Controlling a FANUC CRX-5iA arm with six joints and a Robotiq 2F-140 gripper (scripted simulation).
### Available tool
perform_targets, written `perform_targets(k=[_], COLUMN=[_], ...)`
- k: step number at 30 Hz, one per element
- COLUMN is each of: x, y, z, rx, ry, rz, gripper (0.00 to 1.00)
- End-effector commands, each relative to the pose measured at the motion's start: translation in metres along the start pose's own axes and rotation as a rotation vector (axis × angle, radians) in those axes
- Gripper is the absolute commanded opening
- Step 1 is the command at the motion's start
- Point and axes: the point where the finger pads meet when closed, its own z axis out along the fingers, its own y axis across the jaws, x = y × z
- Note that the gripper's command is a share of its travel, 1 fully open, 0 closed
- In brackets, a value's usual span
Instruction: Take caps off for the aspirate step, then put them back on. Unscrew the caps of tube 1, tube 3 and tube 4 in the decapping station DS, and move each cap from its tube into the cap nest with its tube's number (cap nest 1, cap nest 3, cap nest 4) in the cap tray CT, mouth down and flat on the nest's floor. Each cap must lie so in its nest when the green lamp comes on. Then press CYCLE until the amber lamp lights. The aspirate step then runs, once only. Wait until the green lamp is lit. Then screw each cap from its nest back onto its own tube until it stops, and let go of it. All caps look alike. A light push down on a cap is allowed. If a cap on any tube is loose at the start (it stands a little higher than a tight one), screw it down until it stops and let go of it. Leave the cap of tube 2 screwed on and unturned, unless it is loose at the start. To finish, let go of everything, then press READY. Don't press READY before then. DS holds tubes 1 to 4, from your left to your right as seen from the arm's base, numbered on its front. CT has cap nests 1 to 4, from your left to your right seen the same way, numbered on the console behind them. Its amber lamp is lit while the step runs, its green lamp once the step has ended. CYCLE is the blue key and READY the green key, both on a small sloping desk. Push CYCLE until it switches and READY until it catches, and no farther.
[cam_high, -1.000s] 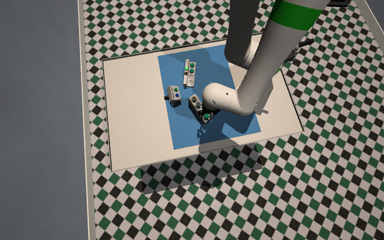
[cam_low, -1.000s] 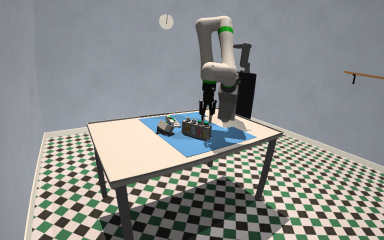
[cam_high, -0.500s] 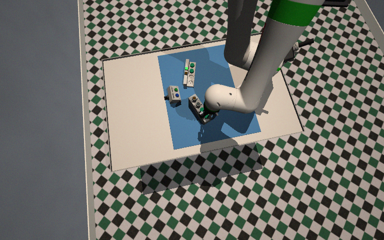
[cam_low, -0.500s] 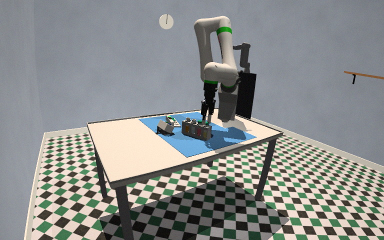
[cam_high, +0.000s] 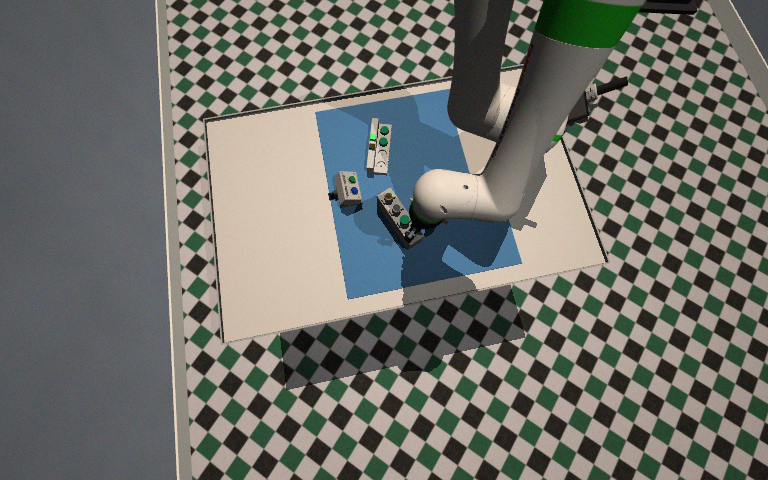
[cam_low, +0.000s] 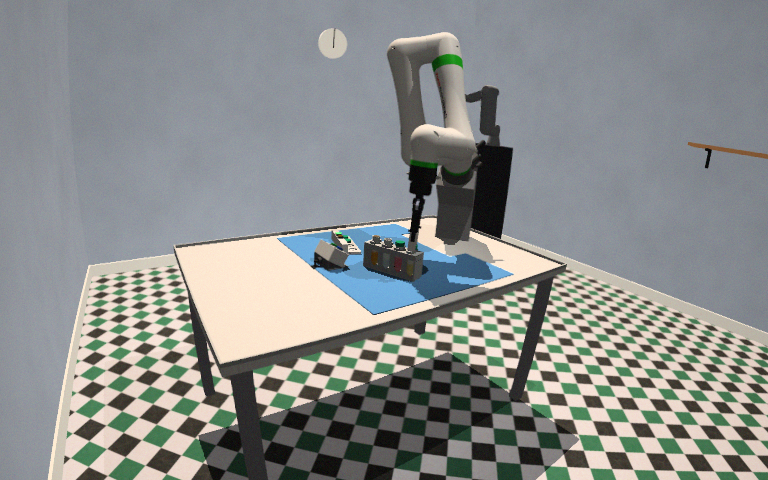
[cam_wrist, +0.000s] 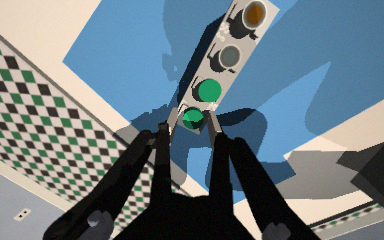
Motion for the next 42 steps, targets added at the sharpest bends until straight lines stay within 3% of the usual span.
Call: perform_targets(k=[1,5,6,20,42], x=[0.0004,0.0004,0.0004,0.0004,0.0003], y=[-0.0002,-0.0002,-0.0002,-0.0002,-0.0002], z=[-0.0001,-0.0001,-0.0001,-0.0001,0.0009], rx=[-0.010,-0.010,-0.010,-0.010,-0.034], ry=[-0.050,-0.050,-0.050,-0.050,-0.043], rz=[-0.119,-0.119,-0.119,-0.119,0.862], gripper=[0.35,0.35,0.00,0.00,0.00])
